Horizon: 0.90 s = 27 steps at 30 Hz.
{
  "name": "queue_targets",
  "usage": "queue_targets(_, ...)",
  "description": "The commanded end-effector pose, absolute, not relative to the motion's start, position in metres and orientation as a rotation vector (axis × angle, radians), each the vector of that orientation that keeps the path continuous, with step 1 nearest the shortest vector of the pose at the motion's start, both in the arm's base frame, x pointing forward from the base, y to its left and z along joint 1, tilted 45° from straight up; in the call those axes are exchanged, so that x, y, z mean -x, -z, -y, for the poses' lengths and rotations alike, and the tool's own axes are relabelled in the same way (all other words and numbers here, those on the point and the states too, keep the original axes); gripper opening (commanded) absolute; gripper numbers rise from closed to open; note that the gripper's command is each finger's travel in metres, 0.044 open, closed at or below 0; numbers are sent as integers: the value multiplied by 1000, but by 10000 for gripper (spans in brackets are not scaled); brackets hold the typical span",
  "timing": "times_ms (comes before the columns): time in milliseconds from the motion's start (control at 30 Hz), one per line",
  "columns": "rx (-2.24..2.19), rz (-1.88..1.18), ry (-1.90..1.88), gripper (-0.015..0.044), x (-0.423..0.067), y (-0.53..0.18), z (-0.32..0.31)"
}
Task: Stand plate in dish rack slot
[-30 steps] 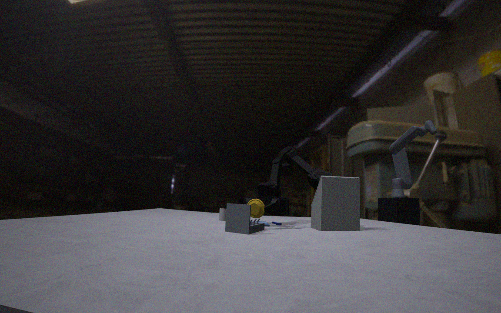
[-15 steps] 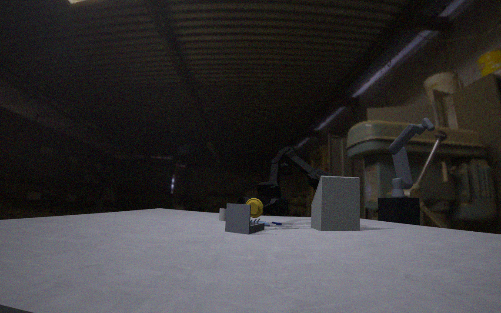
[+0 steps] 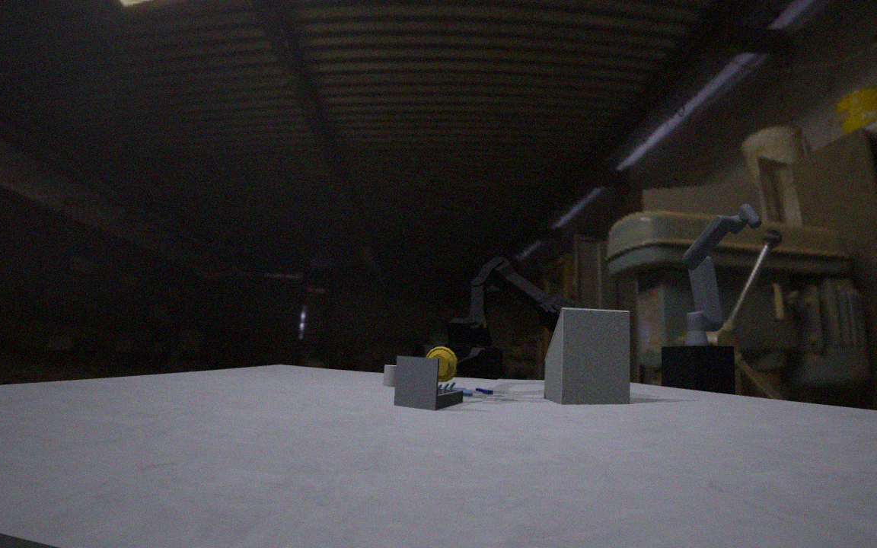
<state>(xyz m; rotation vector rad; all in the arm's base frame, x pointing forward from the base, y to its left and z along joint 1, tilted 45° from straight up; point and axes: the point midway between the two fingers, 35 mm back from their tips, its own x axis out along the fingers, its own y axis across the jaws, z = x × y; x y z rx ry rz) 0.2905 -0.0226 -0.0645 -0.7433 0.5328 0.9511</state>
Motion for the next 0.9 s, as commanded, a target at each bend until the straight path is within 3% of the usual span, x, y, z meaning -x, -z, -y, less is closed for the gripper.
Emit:
queue_targets(0,740,-536,-956,0,-293,72,16)
queue_targets(767,738,-546,-954,0,-292,85,24)
queue_targets(867,741,-544,-955,79,-292,85,25)
